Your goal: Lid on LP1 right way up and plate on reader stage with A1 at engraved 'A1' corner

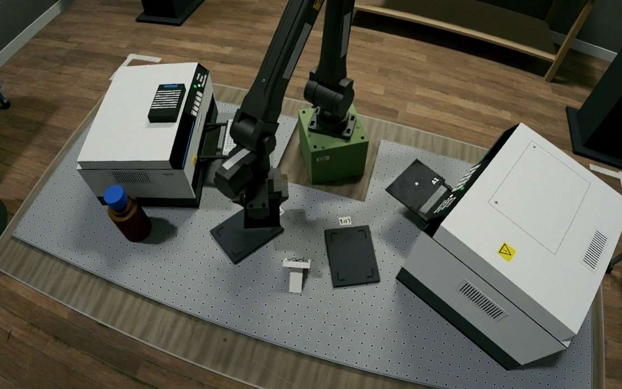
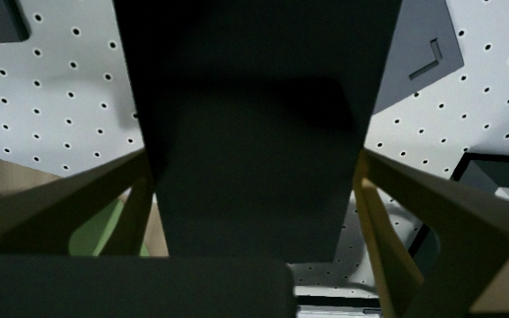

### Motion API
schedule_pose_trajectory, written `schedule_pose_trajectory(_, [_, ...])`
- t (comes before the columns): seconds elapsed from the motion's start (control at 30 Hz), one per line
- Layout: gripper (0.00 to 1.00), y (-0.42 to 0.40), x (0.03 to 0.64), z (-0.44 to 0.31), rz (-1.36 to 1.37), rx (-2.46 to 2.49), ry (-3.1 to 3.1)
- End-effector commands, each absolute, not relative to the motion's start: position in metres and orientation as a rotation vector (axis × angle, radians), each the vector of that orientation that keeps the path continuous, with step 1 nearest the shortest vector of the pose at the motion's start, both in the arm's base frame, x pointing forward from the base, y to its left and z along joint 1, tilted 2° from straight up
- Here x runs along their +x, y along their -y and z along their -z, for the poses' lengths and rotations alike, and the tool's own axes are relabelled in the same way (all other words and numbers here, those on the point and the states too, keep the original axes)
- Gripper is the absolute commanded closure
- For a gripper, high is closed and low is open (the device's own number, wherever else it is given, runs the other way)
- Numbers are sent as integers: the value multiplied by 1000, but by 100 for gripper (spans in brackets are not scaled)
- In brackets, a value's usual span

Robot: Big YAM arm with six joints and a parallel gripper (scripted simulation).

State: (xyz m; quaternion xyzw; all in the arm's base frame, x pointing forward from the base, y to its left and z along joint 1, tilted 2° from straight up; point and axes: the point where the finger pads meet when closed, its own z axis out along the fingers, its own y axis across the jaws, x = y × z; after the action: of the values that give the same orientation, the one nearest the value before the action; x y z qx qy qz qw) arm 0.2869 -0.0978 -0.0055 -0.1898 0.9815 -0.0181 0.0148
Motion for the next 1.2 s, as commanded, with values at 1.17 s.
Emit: schedule_pose_trajectory(1.17, [15, 6, 338, 2, 60, -610, -3026])
